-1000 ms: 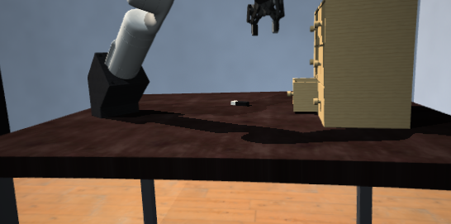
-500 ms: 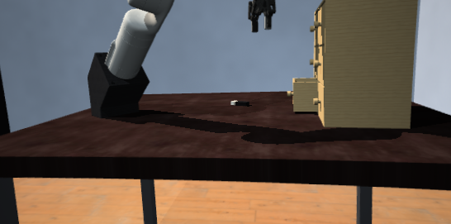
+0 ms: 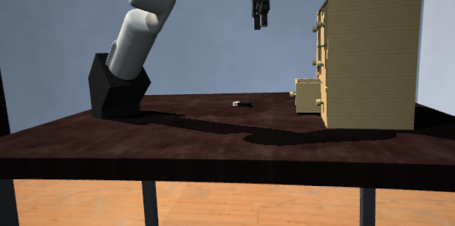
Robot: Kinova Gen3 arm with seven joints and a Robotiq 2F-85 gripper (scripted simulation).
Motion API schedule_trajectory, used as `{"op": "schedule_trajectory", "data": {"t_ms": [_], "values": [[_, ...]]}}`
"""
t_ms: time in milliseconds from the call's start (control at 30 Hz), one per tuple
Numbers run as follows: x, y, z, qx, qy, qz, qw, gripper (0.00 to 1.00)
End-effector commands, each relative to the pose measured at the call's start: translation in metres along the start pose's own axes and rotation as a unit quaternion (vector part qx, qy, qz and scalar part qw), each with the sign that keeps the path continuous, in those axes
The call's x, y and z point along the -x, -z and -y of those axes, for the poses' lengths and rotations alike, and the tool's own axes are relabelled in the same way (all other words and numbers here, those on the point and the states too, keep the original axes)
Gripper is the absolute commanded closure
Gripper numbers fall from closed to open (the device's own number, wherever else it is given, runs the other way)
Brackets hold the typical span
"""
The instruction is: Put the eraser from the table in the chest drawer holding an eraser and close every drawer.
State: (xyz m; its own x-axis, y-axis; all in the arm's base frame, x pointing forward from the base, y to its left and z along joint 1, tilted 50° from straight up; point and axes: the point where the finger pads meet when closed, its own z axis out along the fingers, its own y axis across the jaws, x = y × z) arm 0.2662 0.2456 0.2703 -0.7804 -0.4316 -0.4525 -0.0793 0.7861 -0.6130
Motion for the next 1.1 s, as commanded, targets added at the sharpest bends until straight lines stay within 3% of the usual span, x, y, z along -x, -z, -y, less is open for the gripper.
{"op": "schedule_trajectory", "data": {"t_ms": [0,1067], "values": [[-0.001,0.003,-0.001,-0.002,-0.014,0.004,1.0,0.0],[-0.011,0.013,-0.004,0.003,-0.148,0.005,0.989,0.0]]}}
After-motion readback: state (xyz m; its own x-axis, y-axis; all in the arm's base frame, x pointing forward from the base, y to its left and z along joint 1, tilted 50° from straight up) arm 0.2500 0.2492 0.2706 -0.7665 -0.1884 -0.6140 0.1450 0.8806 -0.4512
